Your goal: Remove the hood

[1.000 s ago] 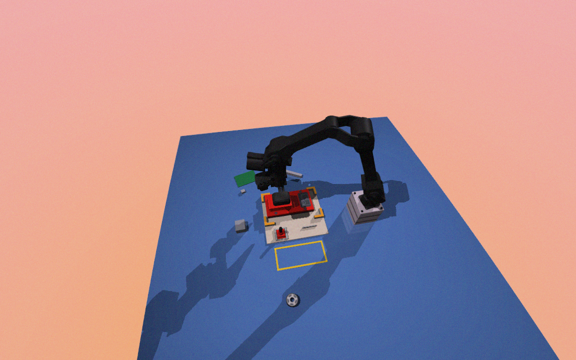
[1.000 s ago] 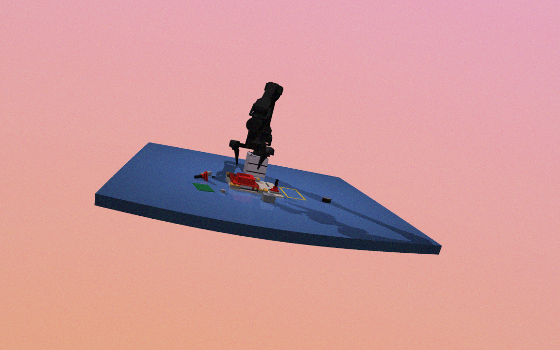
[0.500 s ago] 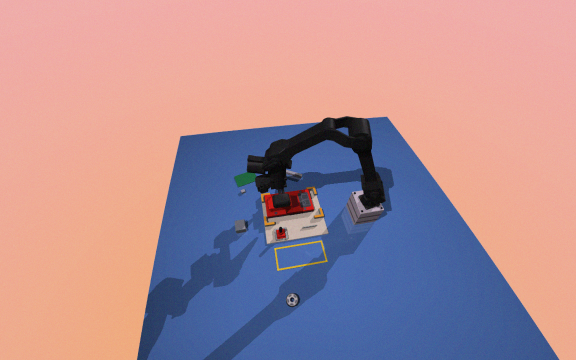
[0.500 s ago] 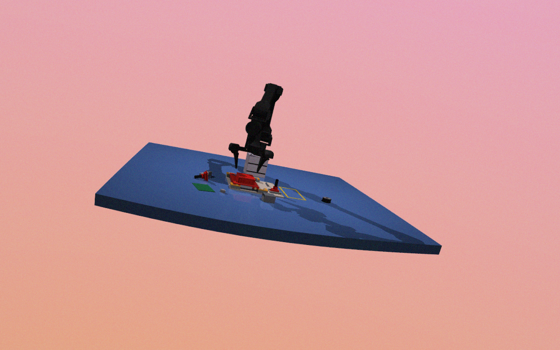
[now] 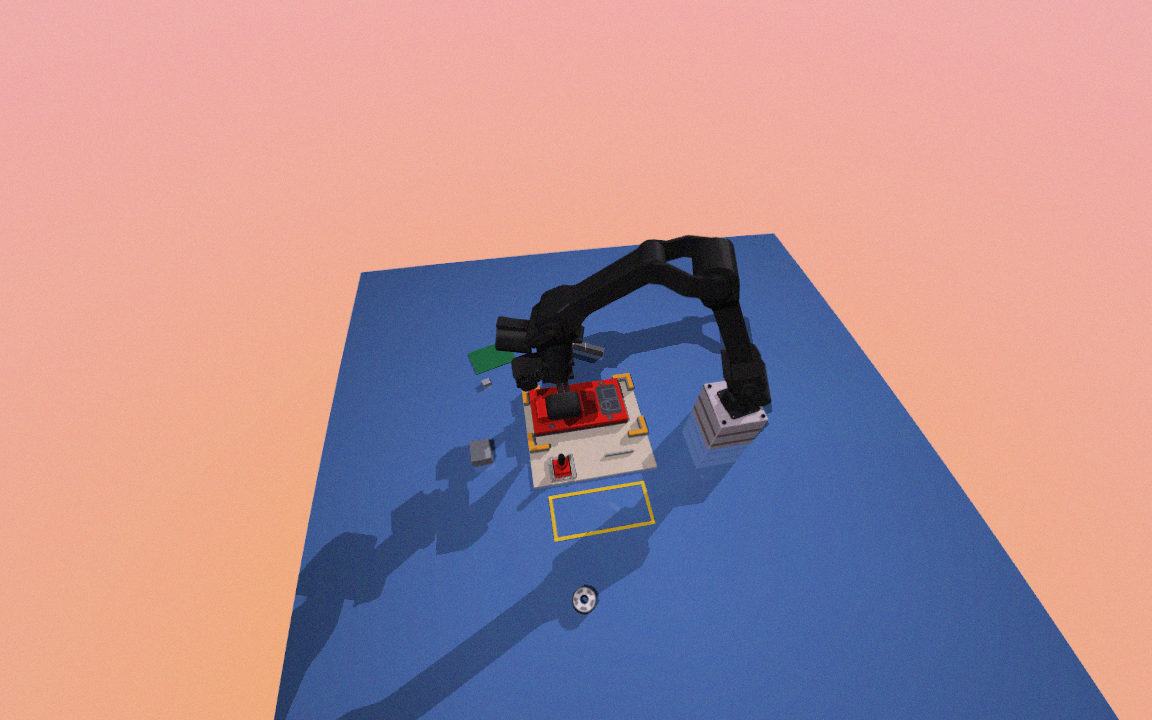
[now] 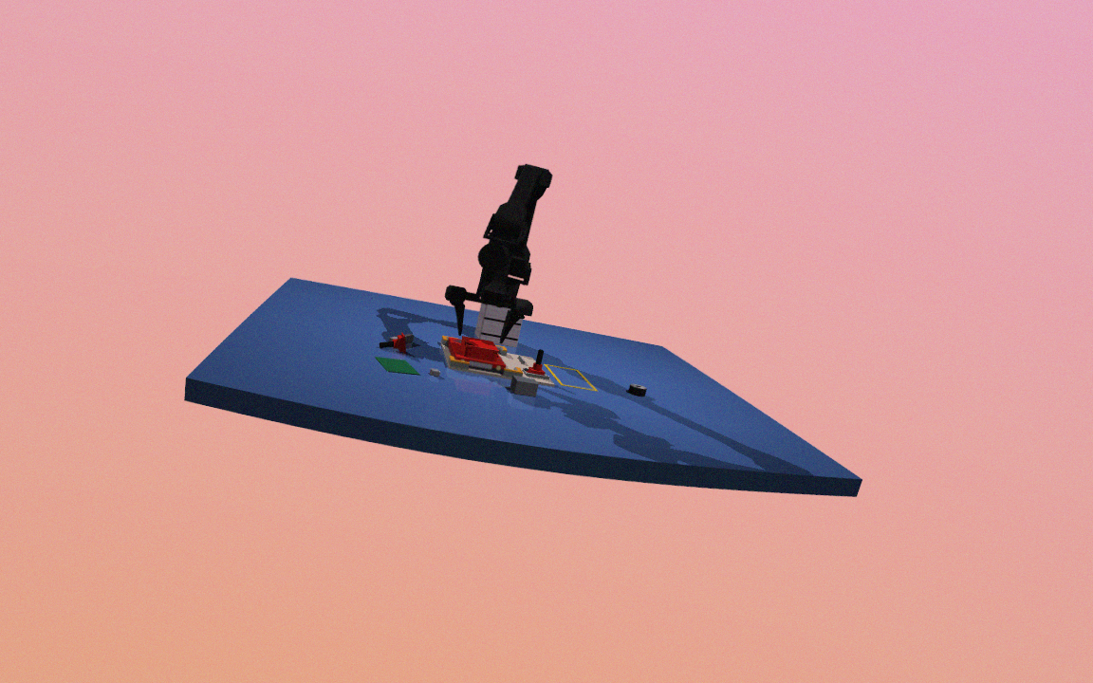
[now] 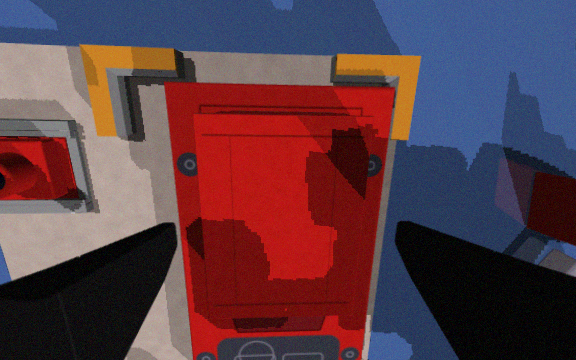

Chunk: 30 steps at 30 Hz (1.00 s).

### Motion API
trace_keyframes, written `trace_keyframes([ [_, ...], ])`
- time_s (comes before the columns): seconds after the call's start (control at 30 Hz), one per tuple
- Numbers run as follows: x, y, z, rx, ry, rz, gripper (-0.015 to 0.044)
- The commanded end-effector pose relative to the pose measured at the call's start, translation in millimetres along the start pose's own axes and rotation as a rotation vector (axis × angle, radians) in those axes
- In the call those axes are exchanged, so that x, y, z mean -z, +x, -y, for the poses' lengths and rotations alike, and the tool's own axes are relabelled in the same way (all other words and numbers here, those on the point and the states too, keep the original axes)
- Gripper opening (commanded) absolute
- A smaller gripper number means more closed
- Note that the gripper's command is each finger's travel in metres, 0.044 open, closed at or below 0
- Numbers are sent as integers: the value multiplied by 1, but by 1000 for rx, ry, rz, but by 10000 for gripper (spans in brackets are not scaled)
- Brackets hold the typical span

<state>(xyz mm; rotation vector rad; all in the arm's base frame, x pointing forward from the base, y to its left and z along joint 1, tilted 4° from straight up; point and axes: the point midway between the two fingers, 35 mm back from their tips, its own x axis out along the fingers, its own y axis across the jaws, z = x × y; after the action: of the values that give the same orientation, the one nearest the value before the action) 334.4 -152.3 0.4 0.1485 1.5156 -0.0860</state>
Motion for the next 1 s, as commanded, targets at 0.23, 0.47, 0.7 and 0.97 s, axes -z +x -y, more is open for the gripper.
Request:
trace_keyframes([
  [0.23, 2, 7, -2, -7, 5, -6, 440],
  [0.47, 2, 10, -2, -7, 5, -6, 440],
  [0.7, 2, 14, -2, -7, 5, -6, 440],
  [0.97, 2, 18, -2, -7, 5, -6, 440],
])
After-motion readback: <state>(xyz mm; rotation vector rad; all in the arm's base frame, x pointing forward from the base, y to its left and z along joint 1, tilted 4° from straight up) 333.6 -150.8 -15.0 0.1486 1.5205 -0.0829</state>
